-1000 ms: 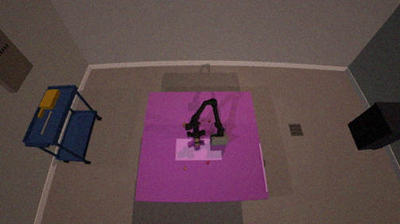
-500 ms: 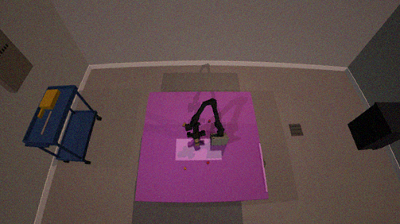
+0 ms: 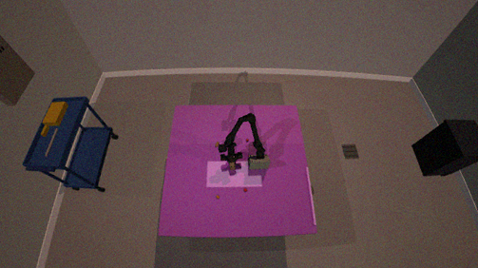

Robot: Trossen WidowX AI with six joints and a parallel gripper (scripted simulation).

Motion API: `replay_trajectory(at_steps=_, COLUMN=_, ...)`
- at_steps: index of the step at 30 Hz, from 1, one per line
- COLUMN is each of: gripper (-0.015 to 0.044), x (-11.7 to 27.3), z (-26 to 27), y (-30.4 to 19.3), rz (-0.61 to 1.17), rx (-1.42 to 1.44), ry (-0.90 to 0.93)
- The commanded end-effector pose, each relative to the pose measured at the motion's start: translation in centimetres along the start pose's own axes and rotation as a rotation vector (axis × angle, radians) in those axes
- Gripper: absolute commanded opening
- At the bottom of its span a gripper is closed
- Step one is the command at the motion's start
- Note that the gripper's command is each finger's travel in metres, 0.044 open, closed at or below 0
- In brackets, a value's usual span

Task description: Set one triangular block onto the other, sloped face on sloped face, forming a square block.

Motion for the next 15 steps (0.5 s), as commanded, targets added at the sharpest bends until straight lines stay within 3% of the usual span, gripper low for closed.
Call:
replay_trajectory(at_steps=1, gripper=0.0, x=-0.36, z=0.04, y=0.0, rz=0.004, rx=0.007, ry=-0.001)
replay_trajectory(at_steps=15, gripper=0.0, x=-0.72, z=0.05, y=0.01, rz=0.004, rx=0.006, ry=-0.002)
Point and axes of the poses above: the point midway between the two fingers, 35 mm back from their tips, its own x axis back along the fingers, its own z axis across the jaws, y = z × x, the point moved 9 cm from there along x, back along the fingers, and after that the axes turned 8 degrees about -x, right-handed, at the moved point
